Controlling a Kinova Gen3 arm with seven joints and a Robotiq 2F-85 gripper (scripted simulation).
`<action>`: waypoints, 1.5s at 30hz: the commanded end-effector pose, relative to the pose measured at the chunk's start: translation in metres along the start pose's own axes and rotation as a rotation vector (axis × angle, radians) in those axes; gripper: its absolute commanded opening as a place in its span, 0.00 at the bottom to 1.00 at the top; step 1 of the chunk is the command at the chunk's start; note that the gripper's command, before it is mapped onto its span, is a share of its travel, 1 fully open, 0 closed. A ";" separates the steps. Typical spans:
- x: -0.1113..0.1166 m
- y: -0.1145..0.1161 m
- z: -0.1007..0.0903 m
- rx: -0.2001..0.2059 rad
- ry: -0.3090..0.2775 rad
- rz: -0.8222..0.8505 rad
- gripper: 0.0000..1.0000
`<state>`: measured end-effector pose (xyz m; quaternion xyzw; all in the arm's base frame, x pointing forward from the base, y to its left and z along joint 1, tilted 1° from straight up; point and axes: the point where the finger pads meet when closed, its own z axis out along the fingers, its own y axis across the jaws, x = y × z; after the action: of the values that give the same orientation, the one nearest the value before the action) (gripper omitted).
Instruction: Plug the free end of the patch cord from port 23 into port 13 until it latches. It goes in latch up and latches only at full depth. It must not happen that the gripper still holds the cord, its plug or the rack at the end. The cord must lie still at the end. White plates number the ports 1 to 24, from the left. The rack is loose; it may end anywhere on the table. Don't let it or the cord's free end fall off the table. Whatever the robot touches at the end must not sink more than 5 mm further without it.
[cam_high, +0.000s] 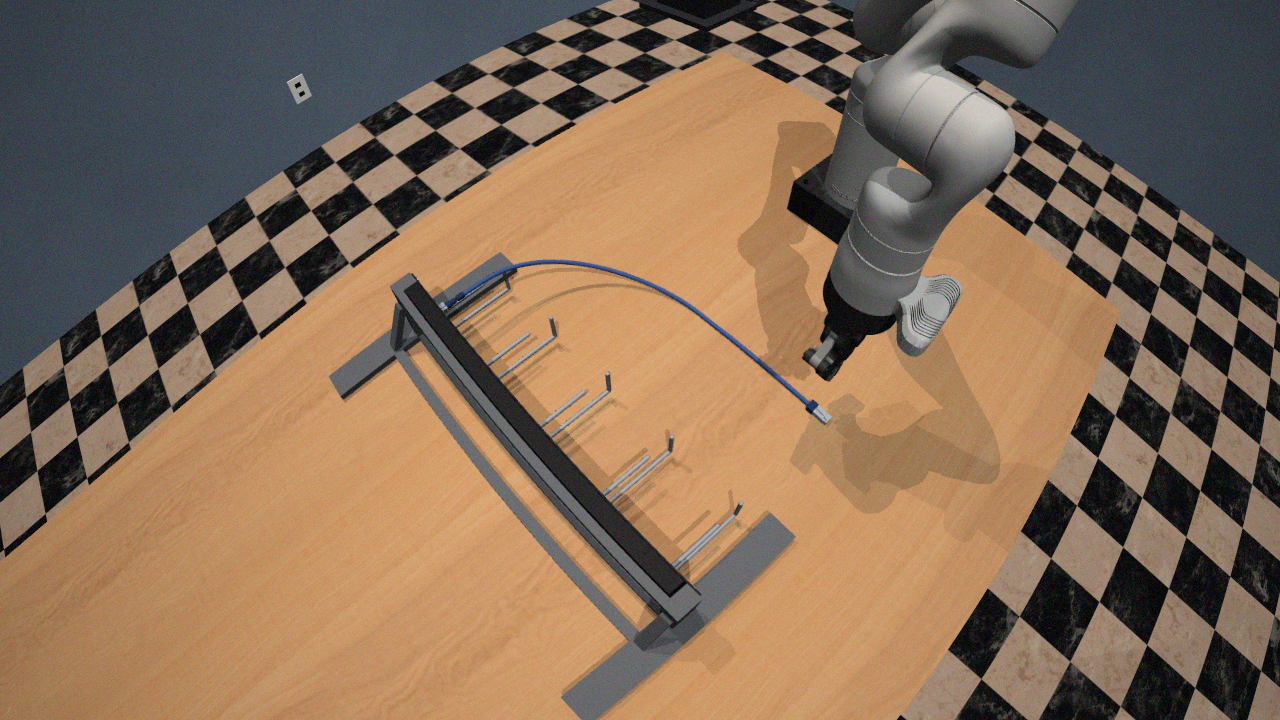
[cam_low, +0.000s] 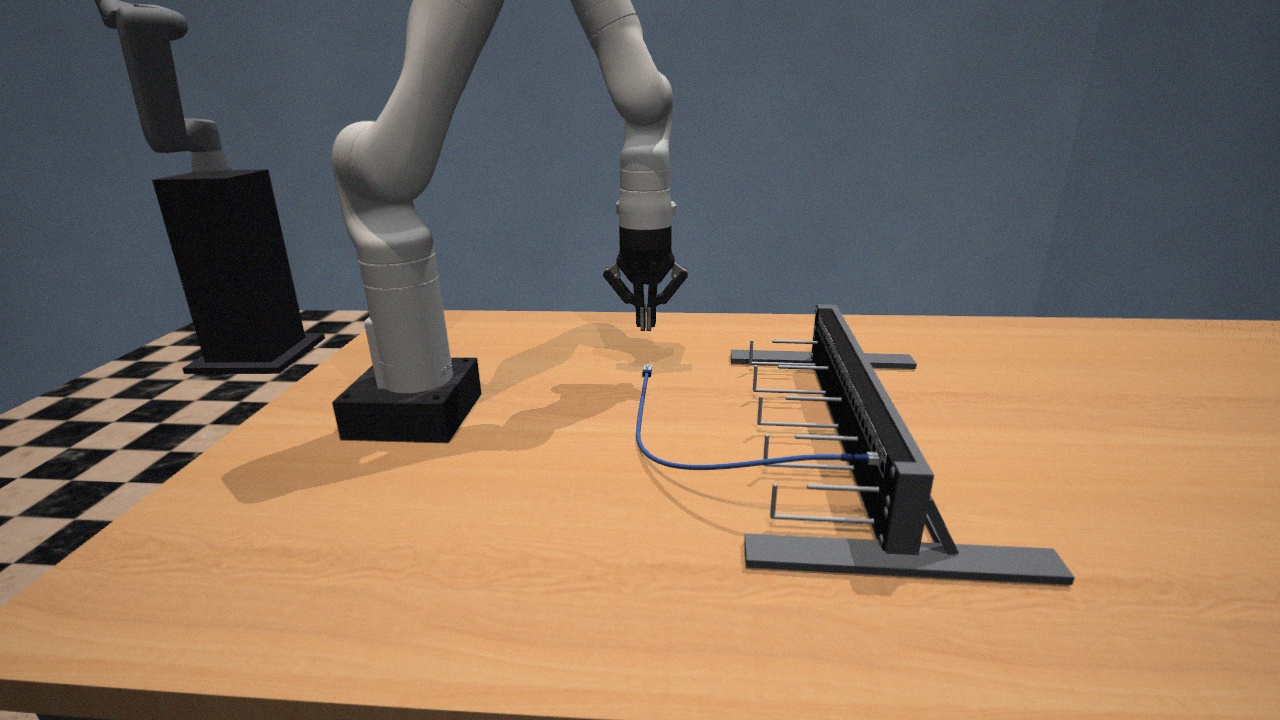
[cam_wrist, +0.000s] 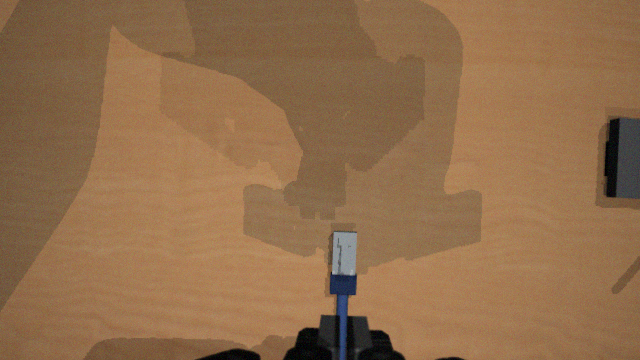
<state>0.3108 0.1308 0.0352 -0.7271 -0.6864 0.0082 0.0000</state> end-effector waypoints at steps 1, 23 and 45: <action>0.001 0.001 0.000 0.001 0.001 0.009 0.00; 0.027 0.067 -0.043 -0.255 0.162 0.481 0.00; -0.010 0.133 -0.143 -0.535 0.512 1.438 0.00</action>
<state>0.4445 0.1161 0.1628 -0.9498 -0.0502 -0.3075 -0.0290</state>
